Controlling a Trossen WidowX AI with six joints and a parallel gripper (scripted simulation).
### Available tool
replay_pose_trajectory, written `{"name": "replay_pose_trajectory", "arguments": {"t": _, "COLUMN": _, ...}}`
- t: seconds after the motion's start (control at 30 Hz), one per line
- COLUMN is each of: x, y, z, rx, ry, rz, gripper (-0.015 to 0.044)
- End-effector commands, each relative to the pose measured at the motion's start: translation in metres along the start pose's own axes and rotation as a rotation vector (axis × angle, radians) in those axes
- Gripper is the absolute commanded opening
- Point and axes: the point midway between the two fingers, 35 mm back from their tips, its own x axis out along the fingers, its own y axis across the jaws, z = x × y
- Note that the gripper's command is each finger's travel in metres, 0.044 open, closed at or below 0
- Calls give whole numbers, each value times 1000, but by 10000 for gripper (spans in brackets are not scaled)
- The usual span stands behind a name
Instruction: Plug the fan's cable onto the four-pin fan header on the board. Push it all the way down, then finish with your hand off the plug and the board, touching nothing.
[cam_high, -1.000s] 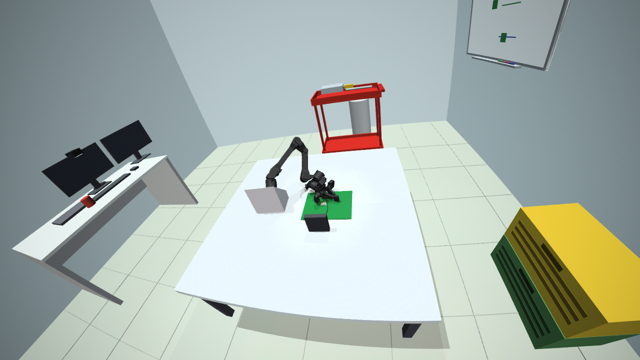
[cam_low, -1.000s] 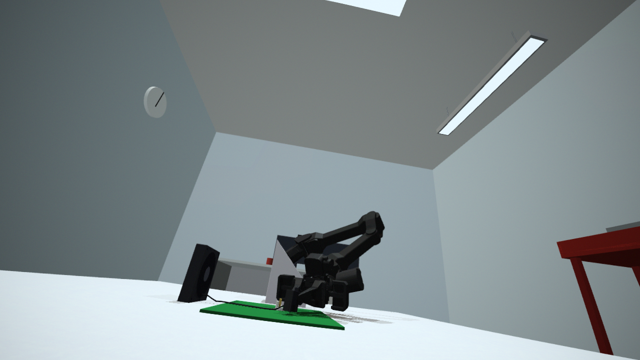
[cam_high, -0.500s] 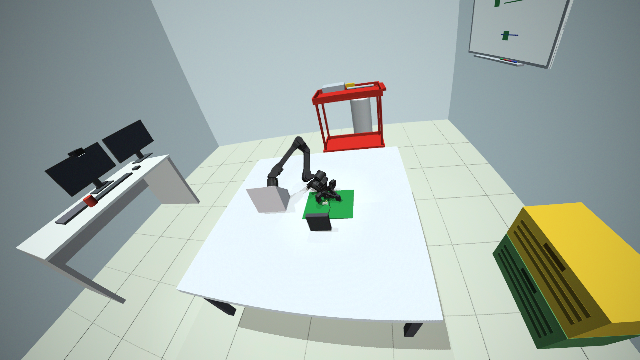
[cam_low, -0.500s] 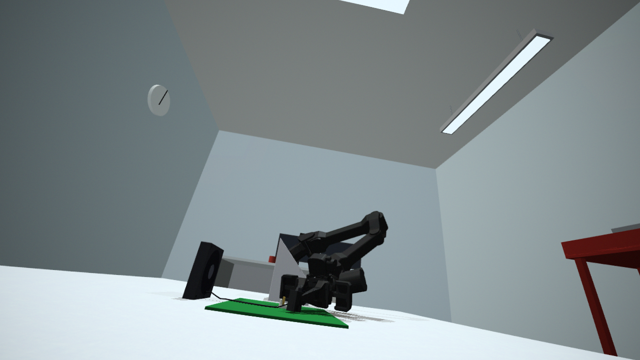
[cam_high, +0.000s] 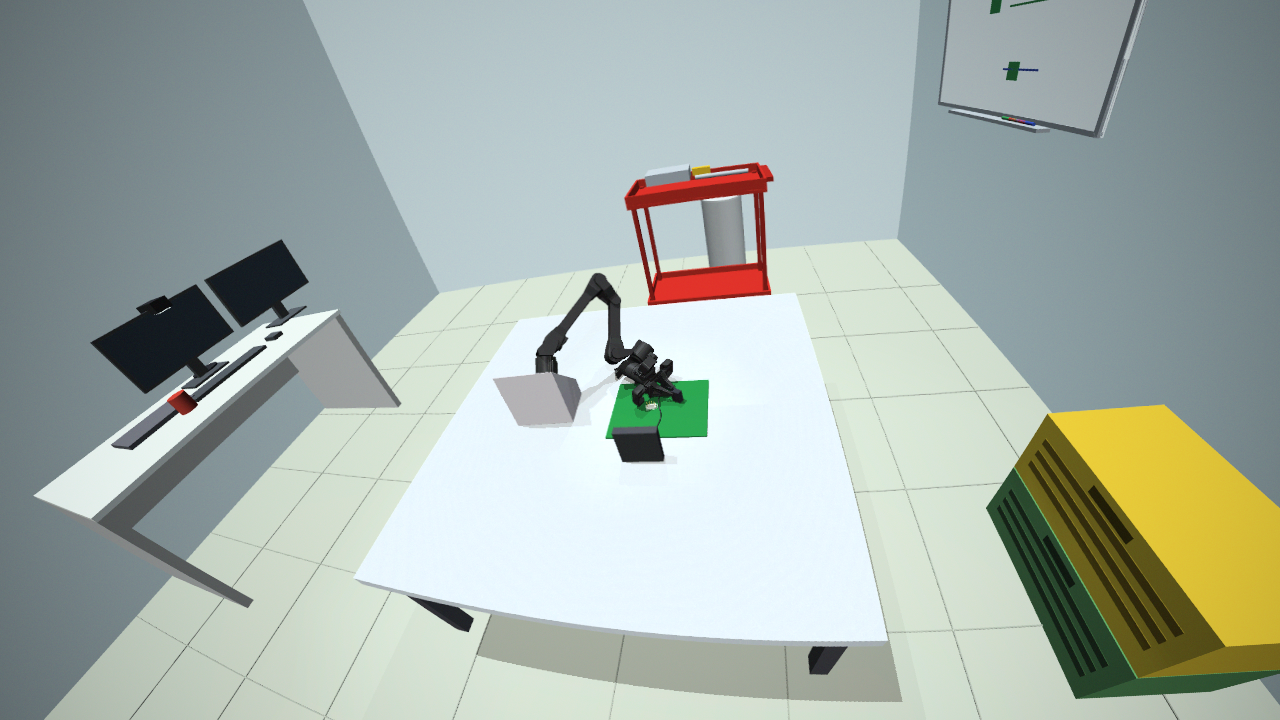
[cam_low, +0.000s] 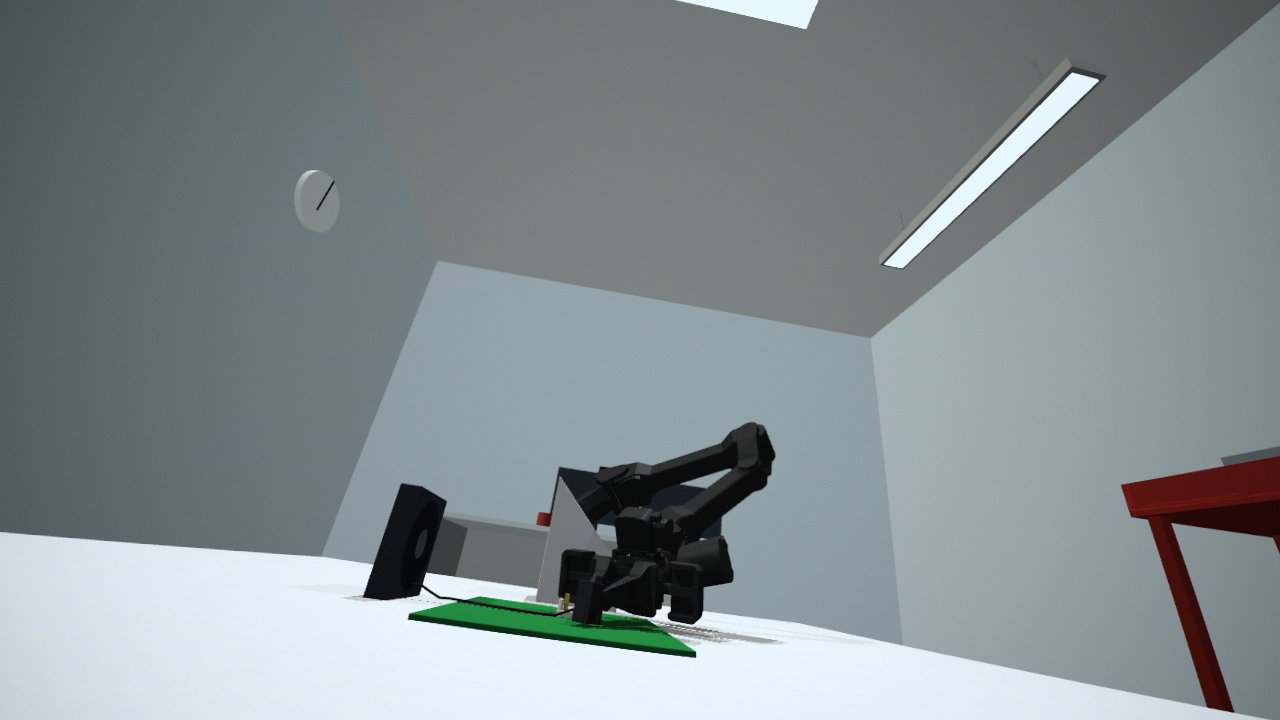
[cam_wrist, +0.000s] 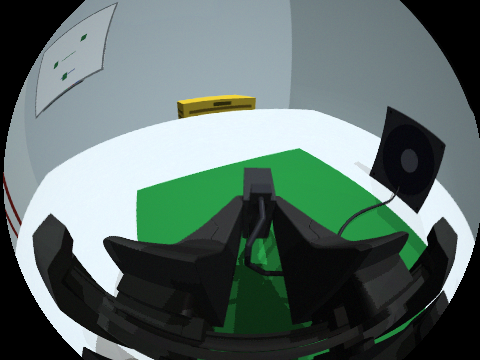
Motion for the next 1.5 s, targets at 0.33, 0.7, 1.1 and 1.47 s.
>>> {"name": "replay_pose_trajectory", "arguments": {"t": 0.33, "x": 0, "y": 0, "z": 0, "rx": -1, "ry": 1, "rz": 0, "gripper": 0}}
{"name": "replay_pose_trajectory", "arguments": {"t": 0.7, "x": 0, "y": 0, "z": 0, "rx": 0, "ry": 0, "rz": 0, "gripper": 53}}
{"name": "replay_pose_trajectory", "arguments": {"t": 1.1, "x": 0, "y": 0, "z": 0, "rx": 0, "ry": 0, "rz": 0, "gripper": 140}}
{"name": "replay_pose_trajectory", "arguments": {"t": 1.47, "x": 0, "y": 0, "z": 0, "rx": 0, "ry": 0, "rz": 0, "gripper": 140}}
